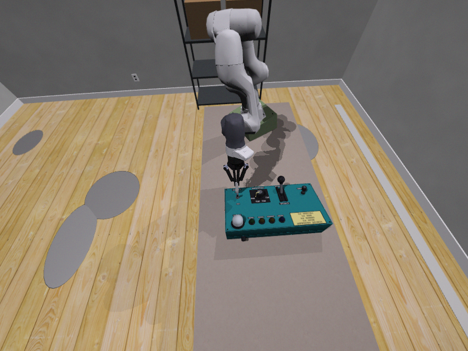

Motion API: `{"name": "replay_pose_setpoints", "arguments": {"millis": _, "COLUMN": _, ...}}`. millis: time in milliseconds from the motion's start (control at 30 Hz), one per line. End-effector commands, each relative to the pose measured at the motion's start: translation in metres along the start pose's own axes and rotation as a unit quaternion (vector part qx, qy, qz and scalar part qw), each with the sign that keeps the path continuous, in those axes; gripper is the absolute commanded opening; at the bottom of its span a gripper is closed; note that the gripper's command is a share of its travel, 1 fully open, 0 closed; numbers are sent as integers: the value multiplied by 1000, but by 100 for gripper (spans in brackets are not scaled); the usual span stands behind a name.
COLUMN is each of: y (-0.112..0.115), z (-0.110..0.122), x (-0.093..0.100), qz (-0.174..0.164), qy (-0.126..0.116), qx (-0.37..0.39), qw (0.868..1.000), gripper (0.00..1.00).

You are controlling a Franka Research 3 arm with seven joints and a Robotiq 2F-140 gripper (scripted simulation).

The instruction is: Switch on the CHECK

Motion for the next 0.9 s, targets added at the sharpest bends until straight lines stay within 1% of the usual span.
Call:
{"name": "replay_pose_setpoints", "arguments": {"millis": 0, "y": -1, "z": 0, "x": 3, "qz": 2, "qy": 0, "qx": -4, "qw": 1000, "gripper": 0}}
{"name": "replay_pose_setpoints", "arguments": {"millis": 100, "y": -1, "z": 0, "x": 9, "qz": 2, "qy": 0, "qx": -4, "qw": 1000, "gripper": 0}}
{"name": "replay_pose_setpoints", "arguments": {"millis": 200, "y": -1, "z": 0, "x": 22, "qz": 2, "qy": 0, "qx": -4, "qw": 1000, "gripper": 0}}
{"name": "replay_pose_setpoints", "arguments": {"millis": 267, "y": -1, "z": 0, "x": 22, "qz": 2, "qy": 0, "qx": -4, "qw": 1000, "gripper": 0}}
{"name": "replay_pose_setpoints", "arguments": {"millis": 567, "y": 0, "z": 0, "x": 76, "qz": 2, "qy": 0, "qx": -4, "qw": 1000, "gripper": 0}}
{"name": "replay_pose_setpoints", "arguments": {"millis": 667, "y": 0, "z": 0, "x": 91, "qz": 2, "qy": 0, "qx": -4, "qw": 1000, "gripper": 0}}
{"name": "replay_pose_setpoints", "arguments": {"millis": 767, "y": 0, "z": 0, "x": 100, "qz": 2, "qy": 0, "qx": -4, "qw": 1000, "gripper": 0}}
{"name": "replay_pose_setpoints", "arguments": {"millis": 867, "y": 0, "z": 0, "x": 102, "qz": 2, "qy": 0, "qx": -4, "qw": 1000, "gripper": 0}}
Point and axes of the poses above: the point where the finger pads meet when closed, its own x axis back along the fingers, its own z axis across the jaws, y = z × x, the point moved 7 cm from there along x, back along the fingers, and after that the axes turned 7 degrees about x, right-handed, at the moved point
